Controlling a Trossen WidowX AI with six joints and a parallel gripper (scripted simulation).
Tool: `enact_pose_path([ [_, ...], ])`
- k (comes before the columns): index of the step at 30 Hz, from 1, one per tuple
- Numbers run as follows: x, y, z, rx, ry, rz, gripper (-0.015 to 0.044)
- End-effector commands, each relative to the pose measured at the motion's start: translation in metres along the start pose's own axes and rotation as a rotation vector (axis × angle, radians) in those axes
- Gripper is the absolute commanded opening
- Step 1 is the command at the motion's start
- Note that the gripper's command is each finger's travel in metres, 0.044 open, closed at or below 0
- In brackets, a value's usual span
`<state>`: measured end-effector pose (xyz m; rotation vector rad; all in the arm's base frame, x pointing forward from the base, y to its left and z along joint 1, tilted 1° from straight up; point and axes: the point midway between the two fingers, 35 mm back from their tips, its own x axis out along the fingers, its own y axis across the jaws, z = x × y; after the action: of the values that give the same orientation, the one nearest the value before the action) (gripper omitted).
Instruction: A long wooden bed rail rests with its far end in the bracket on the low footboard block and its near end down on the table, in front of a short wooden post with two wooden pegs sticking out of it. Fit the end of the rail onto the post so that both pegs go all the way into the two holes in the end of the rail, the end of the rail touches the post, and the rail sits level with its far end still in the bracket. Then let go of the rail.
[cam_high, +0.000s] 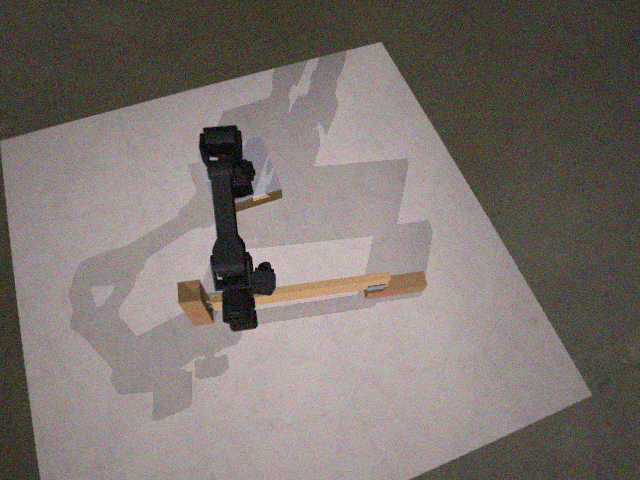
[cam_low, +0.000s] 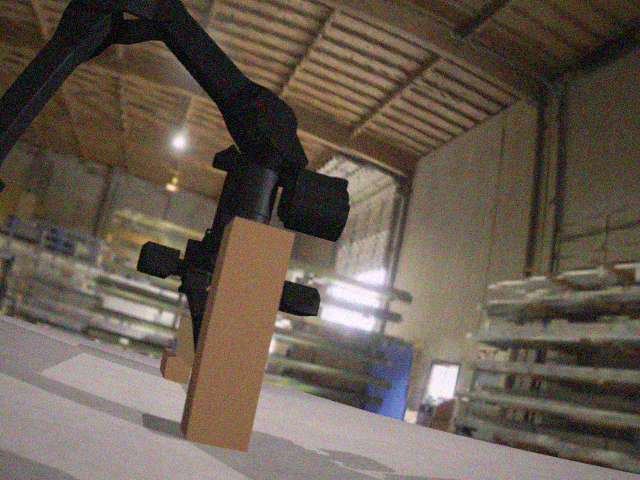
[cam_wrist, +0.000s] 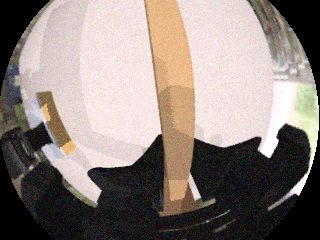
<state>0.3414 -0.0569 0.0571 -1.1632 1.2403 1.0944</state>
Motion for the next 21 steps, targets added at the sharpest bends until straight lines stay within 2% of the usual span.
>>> enact_pose_path([
  [1,-0.0019,-0.0004,0.0006,0.0,-0.001,-0.004,0.0],
  [21,-0.0013,-0.0006,0.0016,0.0,-0.001,-0.004,0.0],
])
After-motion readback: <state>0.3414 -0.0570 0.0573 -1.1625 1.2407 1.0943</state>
